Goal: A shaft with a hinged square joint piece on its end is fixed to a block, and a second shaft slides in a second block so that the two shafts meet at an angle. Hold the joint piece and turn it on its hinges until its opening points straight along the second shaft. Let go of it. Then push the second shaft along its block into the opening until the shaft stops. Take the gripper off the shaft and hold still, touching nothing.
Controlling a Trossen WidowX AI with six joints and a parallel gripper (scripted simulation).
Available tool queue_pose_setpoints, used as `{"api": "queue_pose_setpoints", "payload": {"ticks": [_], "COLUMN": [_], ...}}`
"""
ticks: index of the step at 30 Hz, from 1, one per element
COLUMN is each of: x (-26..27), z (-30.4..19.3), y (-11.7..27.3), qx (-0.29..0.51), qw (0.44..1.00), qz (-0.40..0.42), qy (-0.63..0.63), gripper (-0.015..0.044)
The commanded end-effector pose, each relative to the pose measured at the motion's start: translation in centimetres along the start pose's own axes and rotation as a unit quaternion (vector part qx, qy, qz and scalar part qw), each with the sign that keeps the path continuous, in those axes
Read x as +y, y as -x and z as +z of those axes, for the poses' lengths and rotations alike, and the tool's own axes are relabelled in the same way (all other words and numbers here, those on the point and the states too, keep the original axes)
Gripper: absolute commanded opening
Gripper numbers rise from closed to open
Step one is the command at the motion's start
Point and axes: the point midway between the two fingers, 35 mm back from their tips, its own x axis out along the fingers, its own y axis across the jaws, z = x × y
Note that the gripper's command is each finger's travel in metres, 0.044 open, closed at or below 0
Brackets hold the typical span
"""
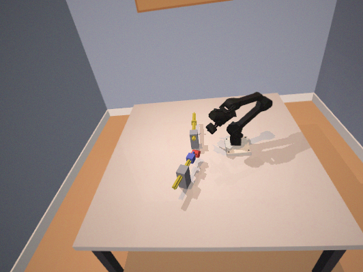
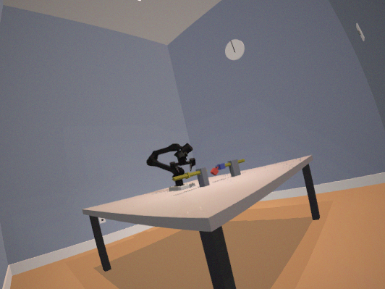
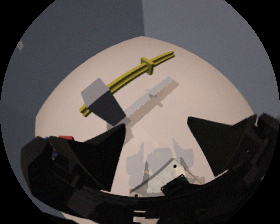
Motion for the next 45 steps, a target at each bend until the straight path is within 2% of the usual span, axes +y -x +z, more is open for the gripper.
{"api": "queue_pose_setpoints", "payload": {"ticks": [1, 8, 15, 25, 30, 37, 45], "x": [0.0, 0.4, -0.1, -0.4, -0.6, -0.5, 6.3], "z": [0.0, 1.4, 2.9, 6.1, 8.2, 8.4, 8.5], "y": [0.0, 1.0, 2.7, 5.3, 6.5, 6.4, 4.2], "qx": [0.001, 0.047, 0.122, 0.212, 0.228, 0.229, 0.276], "qw": [1.000, 0.999, 0.988, 0.956, 0.940, 0.939, 0.917], "qz": [0.000, -0.008, -0.009, 0.058, 0.113, 0.116, 0.142], "qy": [0.000, 0.014, 0.094, 0.192, 0.229, 0.231, 0.252], "gripper": [0.0426, 0.0440, 0.0440, 0.0440, 0.0440, 0.0440, 0.0440]}}
